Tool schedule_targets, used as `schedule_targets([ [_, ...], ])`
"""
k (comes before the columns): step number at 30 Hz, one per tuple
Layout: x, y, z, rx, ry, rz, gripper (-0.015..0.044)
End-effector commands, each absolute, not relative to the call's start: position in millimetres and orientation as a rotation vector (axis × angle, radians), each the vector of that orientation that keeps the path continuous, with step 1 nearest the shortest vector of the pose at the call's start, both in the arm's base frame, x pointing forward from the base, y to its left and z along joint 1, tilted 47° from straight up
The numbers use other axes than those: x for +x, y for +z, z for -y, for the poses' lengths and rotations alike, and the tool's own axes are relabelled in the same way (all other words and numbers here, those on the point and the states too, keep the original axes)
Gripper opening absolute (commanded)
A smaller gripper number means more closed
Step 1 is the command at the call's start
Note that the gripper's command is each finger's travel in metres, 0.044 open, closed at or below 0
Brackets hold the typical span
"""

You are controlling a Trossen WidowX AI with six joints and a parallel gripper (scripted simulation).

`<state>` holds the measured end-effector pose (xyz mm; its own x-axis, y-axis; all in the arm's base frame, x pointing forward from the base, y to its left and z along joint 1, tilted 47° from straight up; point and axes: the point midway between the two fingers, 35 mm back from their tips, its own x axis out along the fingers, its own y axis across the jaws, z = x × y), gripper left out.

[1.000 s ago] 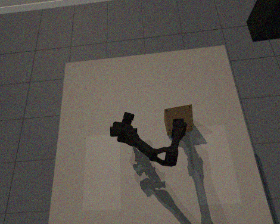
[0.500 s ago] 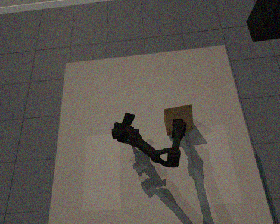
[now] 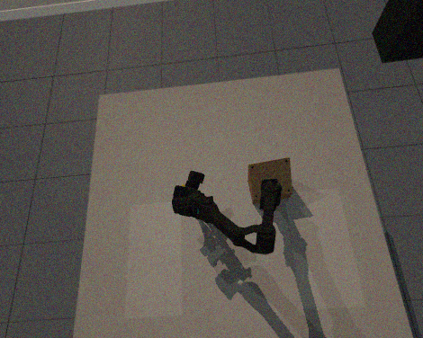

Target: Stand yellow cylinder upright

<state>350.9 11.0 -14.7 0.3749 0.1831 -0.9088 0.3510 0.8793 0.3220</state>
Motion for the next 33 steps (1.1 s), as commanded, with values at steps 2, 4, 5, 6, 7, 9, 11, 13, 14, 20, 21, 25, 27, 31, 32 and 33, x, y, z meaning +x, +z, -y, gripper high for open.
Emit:
schedule_targets([
  [2,350.6,-12.7,-11.2,0.515,-0.132,-1.161,0.0105],
  [4,350.6,-12.4,-11.3,0.515,-0.138,-1.148,0.0105],
  [5,350.7,-12.3,-11.4,0.515,-0.140,-1.142,0.0105],
  [6,350.7,-12.1,-11.5,0.516,-0.143,-1.135,0.0105],
  [7,350.7,-11.9,-11.6,0.516,-0.146,-1.129,0.0105],
  [9,350.7,-11.6,-11.7,0.516,-0.151,-1.116,0.0105],
  [11,350.8,-11.2,-11.9,0.517,-0.157,-1.103,0.0105],
  [13,350.8,-10.7,-12.0,0.518,-0.162,-1.090,0.0105],
  [14,350.7,-10.5,-12.1,0.519,-0.164,-1.084,0.0105],
  [20,350.6,-8.9,-12.5,0.523,-0.179,-1.044,0.0105],
  [21,350.5,-8.6,-12.6,0.524,-0.182,-1.037,0.0105],
  [25,350.3,-7.4,-12.9,0.528,-0.191,-1.011,0.0105],
  [27,350.2,-6.7,-13.0,0.530,-0.196,-0.997,0.0105],
  [31,349.8,-5.2,-13.3,0.535,-0.204,-0.970,0.0105],
  [32,349.7,-4.8,-13.4,0.536,-0.206,-0.963,0.0105],
  [33,349.6,-4.4,-13.5,0.537,-0.209,-0.956,0.0105],
])
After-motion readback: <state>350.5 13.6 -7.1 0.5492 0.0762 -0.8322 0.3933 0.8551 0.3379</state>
